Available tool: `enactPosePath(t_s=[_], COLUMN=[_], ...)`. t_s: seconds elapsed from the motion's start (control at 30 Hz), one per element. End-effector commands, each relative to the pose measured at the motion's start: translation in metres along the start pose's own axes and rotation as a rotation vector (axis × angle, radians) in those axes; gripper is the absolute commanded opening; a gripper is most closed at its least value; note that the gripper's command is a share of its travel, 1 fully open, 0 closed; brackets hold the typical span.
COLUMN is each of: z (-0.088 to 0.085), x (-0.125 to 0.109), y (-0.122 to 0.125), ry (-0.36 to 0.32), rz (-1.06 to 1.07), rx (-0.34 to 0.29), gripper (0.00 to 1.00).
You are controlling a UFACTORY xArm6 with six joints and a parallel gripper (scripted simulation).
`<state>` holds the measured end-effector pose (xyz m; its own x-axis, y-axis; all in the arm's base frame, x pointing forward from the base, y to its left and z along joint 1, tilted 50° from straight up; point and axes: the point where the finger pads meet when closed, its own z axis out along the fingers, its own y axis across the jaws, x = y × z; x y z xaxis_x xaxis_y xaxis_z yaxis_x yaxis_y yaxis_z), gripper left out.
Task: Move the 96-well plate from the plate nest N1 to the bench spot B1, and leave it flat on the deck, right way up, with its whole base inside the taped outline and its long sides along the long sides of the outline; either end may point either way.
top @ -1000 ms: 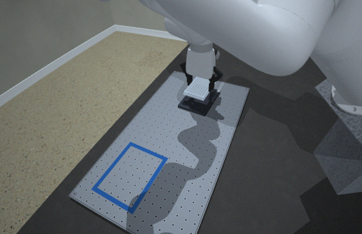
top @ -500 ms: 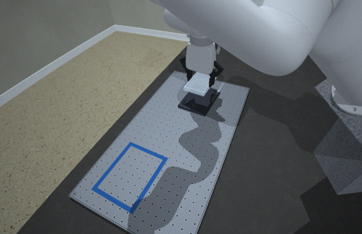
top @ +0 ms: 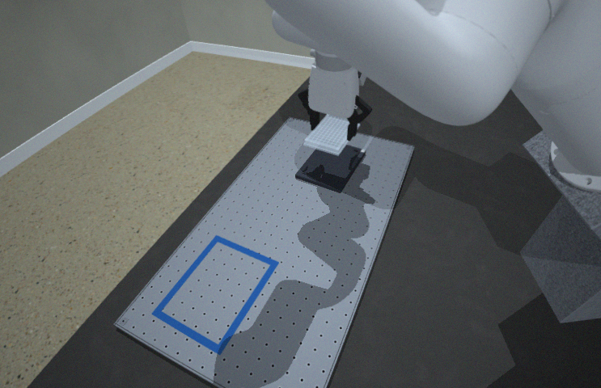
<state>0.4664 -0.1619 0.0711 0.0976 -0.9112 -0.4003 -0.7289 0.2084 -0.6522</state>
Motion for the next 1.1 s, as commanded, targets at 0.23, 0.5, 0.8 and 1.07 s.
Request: enactPosePath(t_s=[0.23,0.5,0.8,1.07], z=[-0.001,0.0,0.001,0.002], x=[-0.013,-0.039,-0.062,-0.089], y=[-0.002,-0.005,-0.008,-0.011], ry=[0.002,0.001,0.001,0.001], rz=[-0.029,-0.028,-0.028,-0.028], rx=[0.002,0.002,0.002,0.002], gripper=[0.0,0.0,0.0,0.0])
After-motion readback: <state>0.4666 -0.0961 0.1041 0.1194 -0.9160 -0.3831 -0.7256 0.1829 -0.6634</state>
